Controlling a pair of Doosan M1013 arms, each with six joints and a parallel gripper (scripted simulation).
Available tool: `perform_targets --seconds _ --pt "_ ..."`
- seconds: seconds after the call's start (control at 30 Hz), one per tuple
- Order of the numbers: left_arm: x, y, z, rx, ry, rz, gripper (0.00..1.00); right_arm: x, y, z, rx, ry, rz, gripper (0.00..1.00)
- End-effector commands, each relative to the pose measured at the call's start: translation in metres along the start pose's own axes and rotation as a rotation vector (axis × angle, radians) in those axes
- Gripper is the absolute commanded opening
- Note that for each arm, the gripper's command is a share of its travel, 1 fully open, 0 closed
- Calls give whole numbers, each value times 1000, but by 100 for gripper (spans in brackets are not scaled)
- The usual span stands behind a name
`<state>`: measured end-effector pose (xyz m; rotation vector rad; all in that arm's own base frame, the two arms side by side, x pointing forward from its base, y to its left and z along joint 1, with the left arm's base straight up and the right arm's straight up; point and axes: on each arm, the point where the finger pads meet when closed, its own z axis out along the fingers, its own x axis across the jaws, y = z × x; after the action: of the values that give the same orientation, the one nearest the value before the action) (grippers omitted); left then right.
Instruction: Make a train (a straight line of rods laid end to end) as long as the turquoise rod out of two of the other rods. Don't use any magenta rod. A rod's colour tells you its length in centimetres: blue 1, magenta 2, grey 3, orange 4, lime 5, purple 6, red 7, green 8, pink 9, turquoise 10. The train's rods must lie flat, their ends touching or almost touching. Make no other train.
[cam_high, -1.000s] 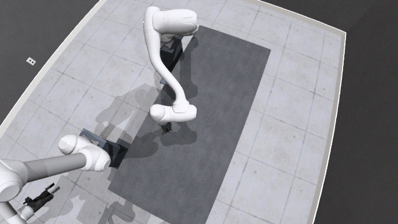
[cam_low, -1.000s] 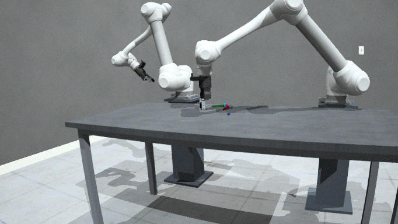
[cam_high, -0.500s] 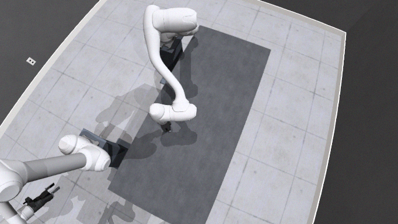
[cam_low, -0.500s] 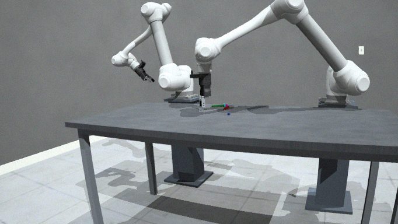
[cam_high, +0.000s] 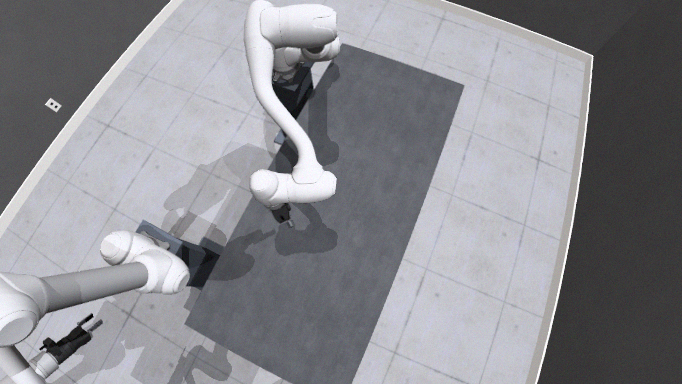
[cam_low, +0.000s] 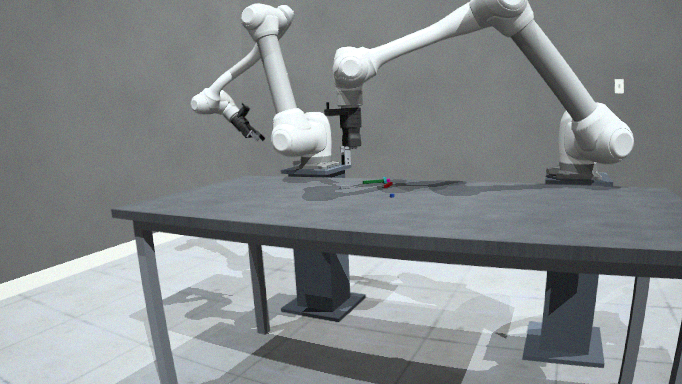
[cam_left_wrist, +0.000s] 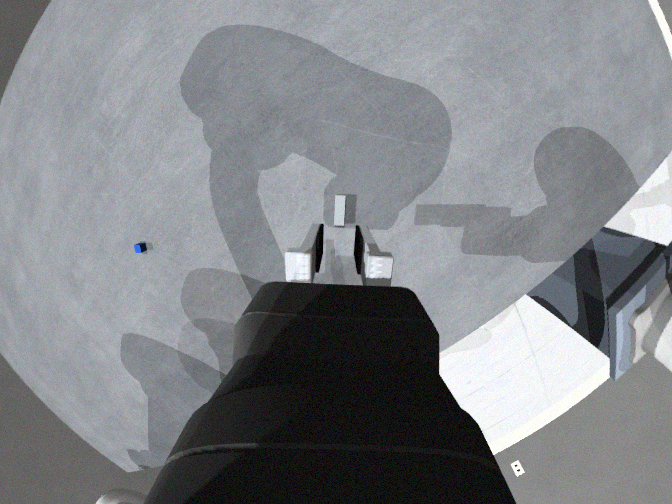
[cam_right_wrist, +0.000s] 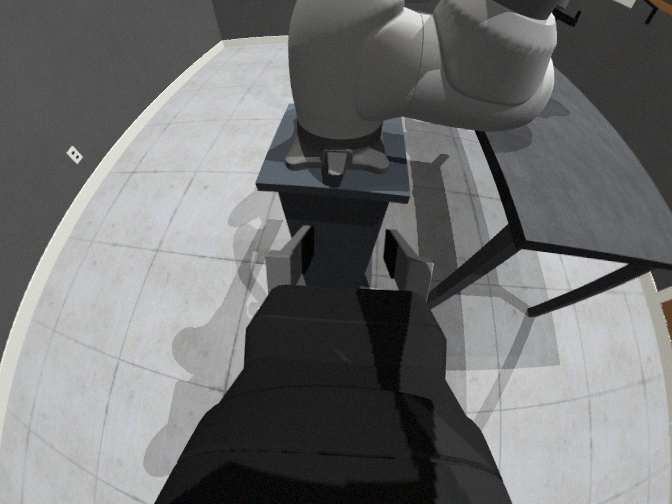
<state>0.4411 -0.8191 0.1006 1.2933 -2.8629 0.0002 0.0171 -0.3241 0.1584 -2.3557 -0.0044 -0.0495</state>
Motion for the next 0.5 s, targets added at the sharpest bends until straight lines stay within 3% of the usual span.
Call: perform_targets --seconds 0.0,0.13,0.17,0.47 --pt "0 -1 -10 2 0 0 54 0 0 0 -1 0 0 100" --pt "0 -1 -12 2 0 0 54 0 0 0 -1 0 0 100" --pt "0 -1 -12 2 0 0 100 0 0 0 -1 0 0 100" --pt "0 -1 -12 2 0 0 100 0 0 0 -1 0 0 100"
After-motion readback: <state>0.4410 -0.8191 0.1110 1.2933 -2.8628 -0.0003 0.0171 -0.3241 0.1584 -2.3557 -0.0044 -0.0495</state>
